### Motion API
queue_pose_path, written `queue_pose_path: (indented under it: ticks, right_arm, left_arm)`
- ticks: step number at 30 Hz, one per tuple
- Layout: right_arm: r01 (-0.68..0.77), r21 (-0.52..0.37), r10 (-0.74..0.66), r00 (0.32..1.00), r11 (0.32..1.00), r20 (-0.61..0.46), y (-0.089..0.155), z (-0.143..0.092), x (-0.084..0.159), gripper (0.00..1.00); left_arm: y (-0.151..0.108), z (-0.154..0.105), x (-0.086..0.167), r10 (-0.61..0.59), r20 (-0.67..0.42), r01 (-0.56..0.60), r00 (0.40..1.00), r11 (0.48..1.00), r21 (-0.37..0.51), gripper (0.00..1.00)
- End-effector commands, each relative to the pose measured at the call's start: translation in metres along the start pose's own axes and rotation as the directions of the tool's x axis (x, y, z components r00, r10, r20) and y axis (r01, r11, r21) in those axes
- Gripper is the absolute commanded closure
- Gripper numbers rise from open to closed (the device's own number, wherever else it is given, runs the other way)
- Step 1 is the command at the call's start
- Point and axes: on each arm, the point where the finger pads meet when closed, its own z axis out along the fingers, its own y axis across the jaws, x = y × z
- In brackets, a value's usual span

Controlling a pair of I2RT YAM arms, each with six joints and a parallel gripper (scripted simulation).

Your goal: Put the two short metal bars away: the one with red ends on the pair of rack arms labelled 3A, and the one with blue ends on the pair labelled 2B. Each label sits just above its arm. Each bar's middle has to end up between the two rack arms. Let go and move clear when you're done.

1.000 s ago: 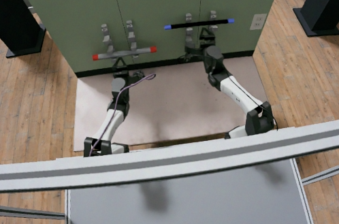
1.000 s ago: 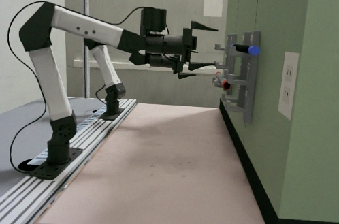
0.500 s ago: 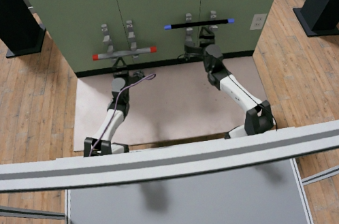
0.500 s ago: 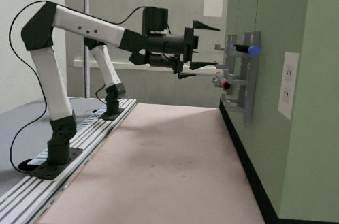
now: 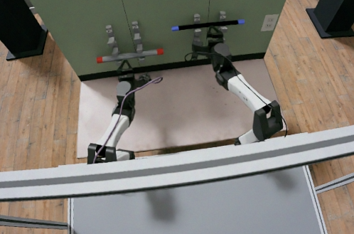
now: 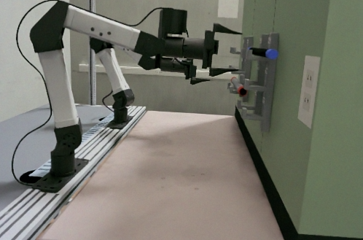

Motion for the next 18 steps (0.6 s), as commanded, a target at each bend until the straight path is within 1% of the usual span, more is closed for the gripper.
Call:
queue_pose_path:
  ticks: [1, 18]
  right_arm:
    - [-0.008, 0.028, 0.008, 1.000, 1.000, 0.010, -0.015, 0.007, -0.002, 0.00]
    - [-0.008, 0.028, 0.008, 1.000, 1.000, 0.010, -0.017, 0.027, -0.002, 0.00]
  left_arm:
    - [0.016, -0.002, 0.000, -0.012, -0.003, 0.012, 1.000, 0.999, -0.030, 0.00]
    - [0.016, -0.002, 0.000, -0.012, -0.003, 0.012, 1.000, 0.999, -0.030, 0.00]
